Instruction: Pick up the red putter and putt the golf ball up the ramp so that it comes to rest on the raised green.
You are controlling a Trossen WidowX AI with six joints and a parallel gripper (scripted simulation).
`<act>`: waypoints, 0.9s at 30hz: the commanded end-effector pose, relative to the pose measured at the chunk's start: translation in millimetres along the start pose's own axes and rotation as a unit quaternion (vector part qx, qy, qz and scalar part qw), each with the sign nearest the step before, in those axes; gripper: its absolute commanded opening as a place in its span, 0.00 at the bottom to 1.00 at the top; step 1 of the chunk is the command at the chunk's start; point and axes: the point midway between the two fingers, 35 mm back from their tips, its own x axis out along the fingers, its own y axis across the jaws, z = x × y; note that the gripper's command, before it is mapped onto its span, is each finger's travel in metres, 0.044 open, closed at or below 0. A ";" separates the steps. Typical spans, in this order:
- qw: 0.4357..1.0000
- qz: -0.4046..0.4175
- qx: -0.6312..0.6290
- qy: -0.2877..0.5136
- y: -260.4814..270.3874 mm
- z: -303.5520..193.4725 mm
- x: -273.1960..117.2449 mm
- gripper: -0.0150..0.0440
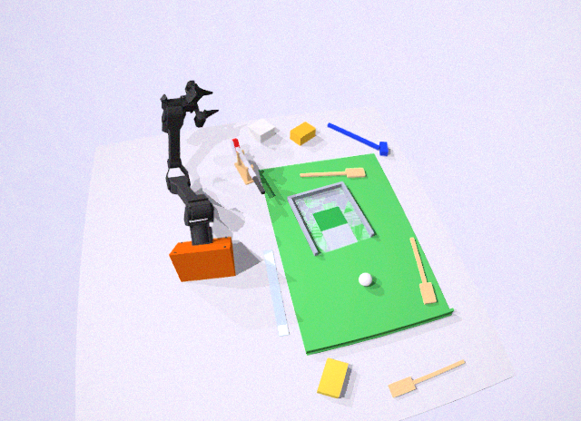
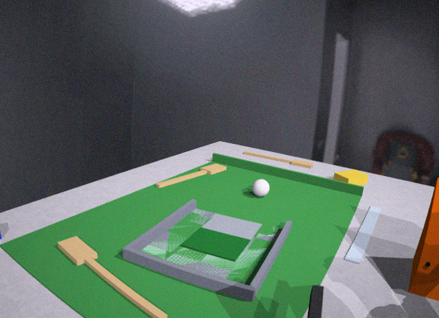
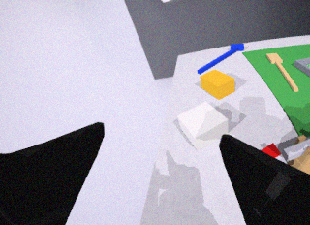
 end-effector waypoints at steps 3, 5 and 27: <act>0.997 0.029 0.069 0.016 14.0 16.3 -1.9 1.00; 0.982 0.048 0.180 0.036 26.2 48.1 -13.6 1.00; 0.421 -0.003 0.902 0.094 -71.6 287.2 21.6 1.00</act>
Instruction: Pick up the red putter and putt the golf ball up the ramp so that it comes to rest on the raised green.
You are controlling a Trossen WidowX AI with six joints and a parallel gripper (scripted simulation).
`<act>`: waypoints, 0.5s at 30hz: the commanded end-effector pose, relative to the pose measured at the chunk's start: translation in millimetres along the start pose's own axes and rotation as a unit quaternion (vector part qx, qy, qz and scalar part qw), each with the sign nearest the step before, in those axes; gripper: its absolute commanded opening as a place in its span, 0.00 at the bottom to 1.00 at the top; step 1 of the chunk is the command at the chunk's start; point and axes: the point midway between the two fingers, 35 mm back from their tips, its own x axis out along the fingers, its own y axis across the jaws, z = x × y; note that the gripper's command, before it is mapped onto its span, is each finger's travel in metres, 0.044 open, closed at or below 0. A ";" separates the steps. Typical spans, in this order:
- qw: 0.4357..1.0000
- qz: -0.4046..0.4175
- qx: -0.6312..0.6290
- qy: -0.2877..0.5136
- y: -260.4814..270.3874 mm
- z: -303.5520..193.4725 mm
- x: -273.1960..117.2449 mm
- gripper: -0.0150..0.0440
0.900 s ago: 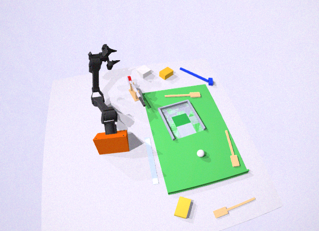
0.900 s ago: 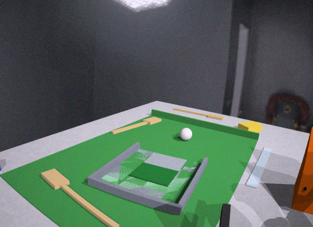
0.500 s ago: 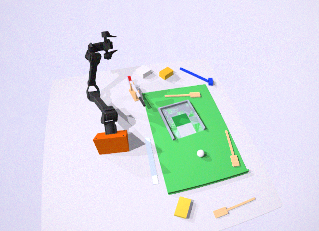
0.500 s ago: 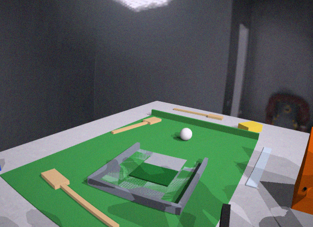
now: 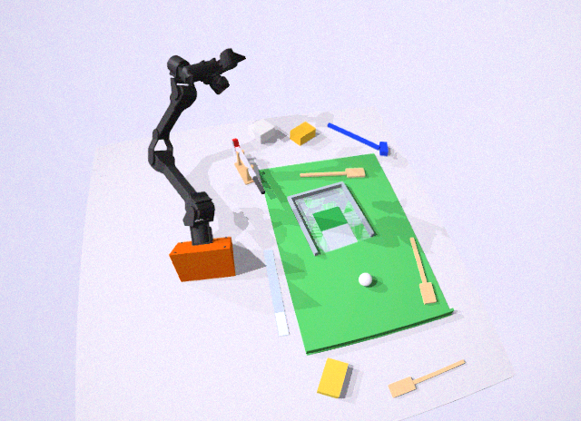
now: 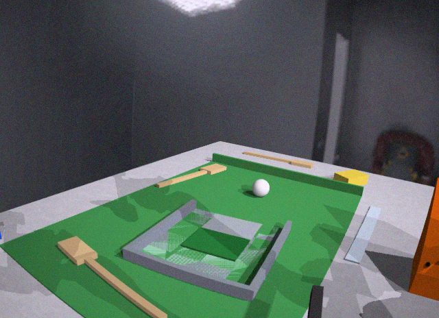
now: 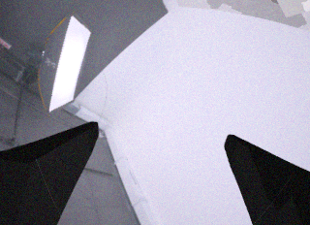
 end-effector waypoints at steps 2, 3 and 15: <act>0.968 0.001 0.248 -0.046 55.1 55.6 18.6 1.00; 0.960 0.001 0.276 -0.054 59.8 63.6 21.4 1.00; 0.765 0.045 0.608 -0.207 84.4 199.2 49.2 1.00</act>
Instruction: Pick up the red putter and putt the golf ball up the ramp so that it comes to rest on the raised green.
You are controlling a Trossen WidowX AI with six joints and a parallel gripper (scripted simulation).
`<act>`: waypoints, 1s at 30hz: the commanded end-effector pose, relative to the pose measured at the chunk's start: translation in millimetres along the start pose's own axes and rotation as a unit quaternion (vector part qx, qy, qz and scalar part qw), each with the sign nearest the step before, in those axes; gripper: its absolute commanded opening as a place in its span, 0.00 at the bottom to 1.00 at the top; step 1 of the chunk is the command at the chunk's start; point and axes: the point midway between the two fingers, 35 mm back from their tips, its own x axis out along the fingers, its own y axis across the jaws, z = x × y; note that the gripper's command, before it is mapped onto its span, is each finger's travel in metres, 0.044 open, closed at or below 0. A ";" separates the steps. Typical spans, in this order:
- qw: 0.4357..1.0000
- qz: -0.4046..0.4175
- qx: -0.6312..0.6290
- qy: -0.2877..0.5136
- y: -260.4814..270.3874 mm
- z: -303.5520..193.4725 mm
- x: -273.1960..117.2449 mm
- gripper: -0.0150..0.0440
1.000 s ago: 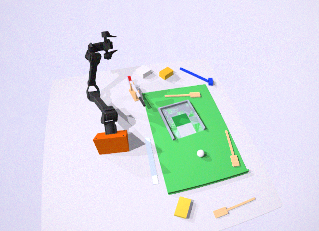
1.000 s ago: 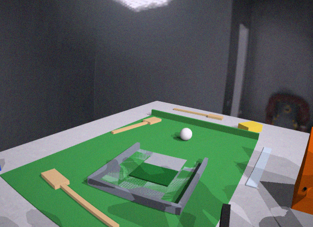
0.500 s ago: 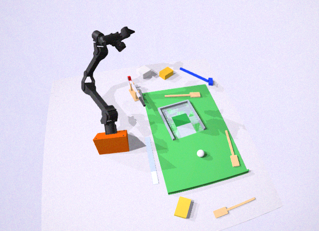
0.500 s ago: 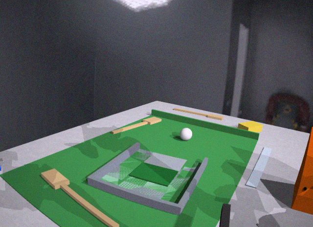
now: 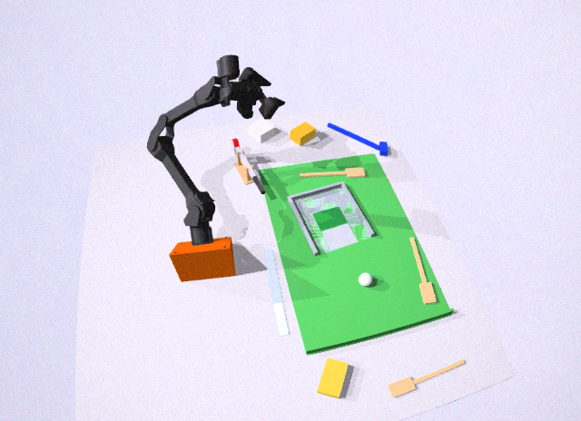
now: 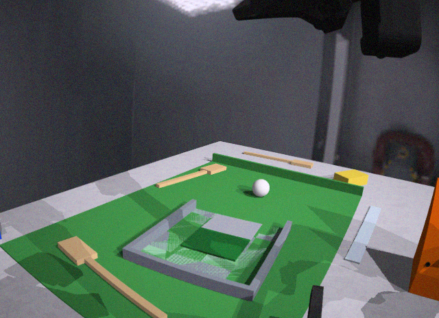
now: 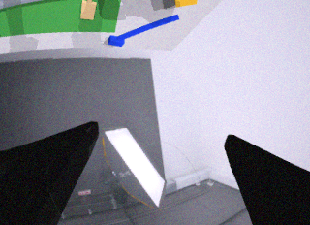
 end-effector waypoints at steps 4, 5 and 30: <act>0.947 0.085 0.283 -0.127 80.7 64.3 39.3 1.00; 0.934 0.098 0.312 -0.142 87.5 74.0 42.2 1.00; 0.580 0.363 0.632 -0.364 127.6 242.3 25.2 1.00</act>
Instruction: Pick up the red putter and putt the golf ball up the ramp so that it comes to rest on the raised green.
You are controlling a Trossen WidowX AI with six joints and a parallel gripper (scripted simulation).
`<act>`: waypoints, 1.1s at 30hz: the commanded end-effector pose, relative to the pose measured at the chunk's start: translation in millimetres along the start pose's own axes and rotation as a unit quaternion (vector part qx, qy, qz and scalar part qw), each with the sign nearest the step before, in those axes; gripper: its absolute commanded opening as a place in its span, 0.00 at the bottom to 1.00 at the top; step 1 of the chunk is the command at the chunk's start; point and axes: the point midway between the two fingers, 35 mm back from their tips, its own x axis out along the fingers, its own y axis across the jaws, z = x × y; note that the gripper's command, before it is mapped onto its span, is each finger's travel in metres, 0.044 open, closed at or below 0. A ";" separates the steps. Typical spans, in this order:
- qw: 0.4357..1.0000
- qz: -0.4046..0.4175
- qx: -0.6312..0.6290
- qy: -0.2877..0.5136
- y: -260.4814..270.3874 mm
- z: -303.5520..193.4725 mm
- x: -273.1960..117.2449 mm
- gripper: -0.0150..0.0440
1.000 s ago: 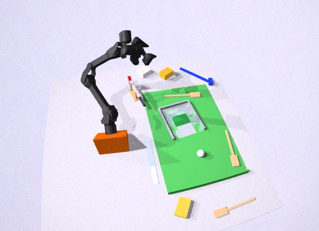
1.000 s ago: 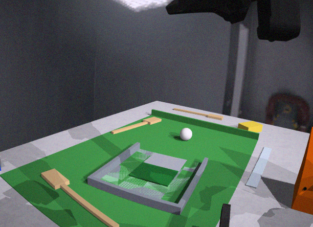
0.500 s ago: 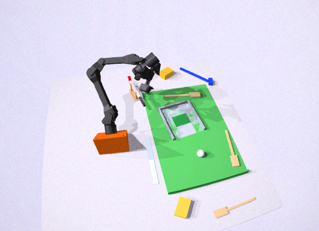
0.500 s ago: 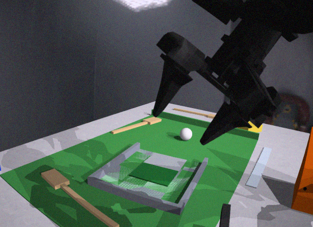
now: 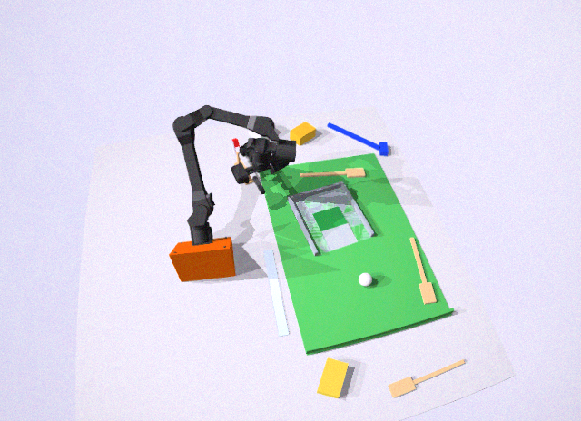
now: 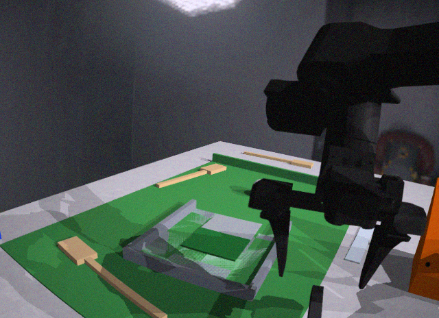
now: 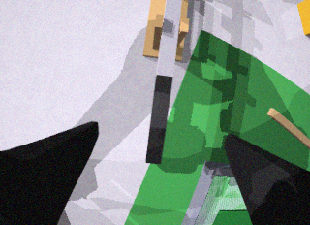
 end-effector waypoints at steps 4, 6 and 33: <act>1.000 0.011 0.014 -0.002 1.8 -0.4 4.6 1.00; 1.000 0.011 0.014 -0.001 1.8 -2.0 10.2 1.00; 1.000 0.010 0.014 -0.002 2.4 -14.3 59.6 1.00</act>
